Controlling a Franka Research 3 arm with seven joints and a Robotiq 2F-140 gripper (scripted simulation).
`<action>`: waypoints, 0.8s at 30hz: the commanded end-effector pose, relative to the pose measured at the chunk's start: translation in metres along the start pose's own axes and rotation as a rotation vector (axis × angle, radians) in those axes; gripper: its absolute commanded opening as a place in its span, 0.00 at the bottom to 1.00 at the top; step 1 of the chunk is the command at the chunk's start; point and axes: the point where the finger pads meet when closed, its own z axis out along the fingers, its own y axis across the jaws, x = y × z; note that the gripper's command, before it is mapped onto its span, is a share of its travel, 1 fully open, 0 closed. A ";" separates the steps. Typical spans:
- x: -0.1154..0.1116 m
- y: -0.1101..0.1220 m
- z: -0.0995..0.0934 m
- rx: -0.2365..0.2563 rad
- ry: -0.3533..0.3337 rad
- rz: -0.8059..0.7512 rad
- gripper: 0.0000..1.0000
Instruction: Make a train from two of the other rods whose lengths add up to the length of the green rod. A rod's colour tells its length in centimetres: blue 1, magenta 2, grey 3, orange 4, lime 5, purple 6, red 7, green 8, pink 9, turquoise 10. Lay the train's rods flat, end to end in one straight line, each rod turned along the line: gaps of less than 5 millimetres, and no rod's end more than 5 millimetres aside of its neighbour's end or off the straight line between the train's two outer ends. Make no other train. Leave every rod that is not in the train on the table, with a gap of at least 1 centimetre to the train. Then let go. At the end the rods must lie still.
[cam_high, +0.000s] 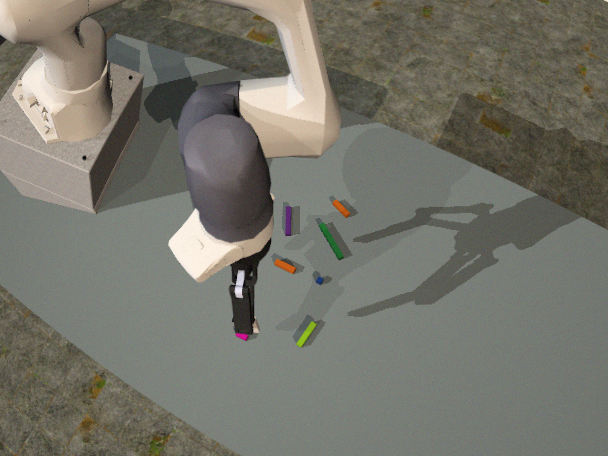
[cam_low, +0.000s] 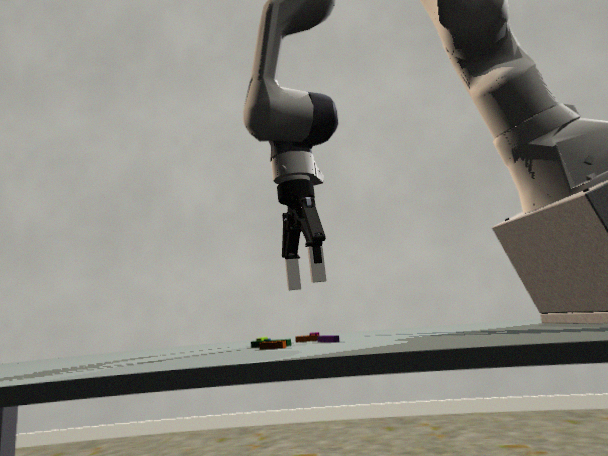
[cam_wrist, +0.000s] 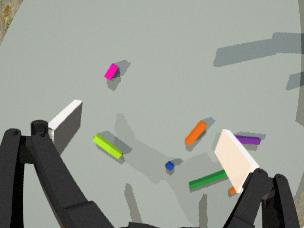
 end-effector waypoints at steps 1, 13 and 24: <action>-0.005 0.007 0.000 0.011 -0.023 -0.166 1.00; -0.016 0.033 0.004 0.011 -0.022 -0.382 1.00; -0.024 0.060 0.007 0.012 -0.020 -0.603 1.00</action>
